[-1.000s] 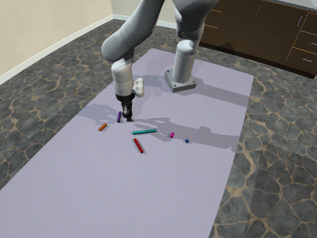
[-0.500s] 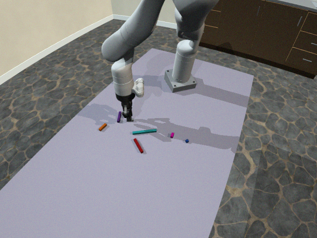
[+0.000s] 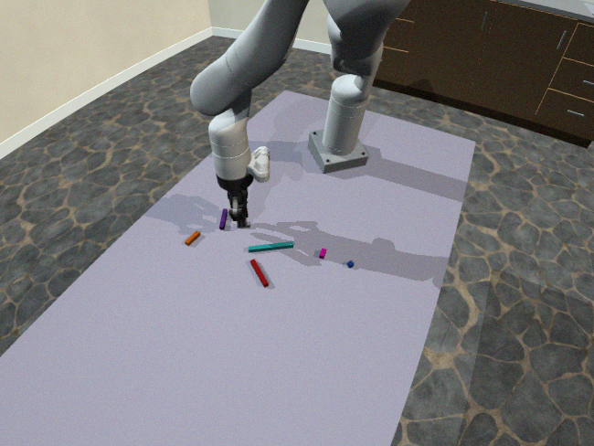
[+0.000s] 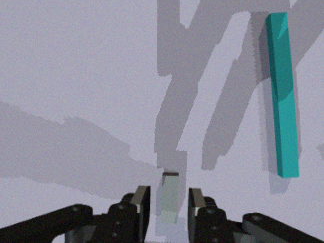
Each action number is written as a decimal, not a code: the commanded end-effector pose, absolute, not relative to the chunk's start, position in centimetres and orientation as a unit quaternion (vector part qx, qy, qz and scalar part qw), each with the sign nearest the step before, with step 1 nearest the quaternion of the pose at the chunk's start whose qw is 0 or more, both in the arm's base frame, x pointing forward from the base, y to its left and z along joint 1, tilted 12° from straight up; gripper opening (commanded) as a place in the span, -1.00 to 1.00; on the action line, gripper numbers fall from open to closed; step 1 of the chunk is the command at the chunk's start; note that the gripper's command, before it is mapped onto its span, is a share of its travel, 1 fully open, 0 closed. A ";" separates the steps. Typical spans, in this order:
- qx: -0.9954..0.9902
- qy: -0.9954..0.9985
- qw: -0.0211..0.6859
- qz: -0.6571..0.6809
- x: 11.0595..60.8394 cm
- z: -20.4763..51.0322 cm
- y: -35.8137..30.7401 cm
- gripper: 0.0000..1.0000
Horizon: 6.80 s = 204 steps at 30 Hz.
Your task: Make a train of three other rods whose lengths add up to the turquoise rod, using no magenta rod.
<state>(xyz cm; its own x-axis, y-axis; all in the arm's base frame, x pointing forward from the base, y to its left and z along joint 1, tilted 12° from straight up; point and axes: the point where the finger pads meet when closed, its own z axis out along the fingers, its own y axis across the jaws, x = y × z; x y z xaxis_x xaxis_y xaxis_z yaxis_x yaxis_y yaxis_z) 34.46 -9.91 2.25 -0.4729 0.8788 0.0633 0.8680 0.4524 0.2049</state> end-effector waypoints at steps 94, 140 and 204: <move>0.513 0.852 0.026 0.105 34.7 0.7 -9.7 -0.91; 0.513 0.852 0.026 0.105 33.2 10.4 -11.2 -0.91; 0.292 0.950 0.051 0.095 34.1 14.5 13.9 -0.91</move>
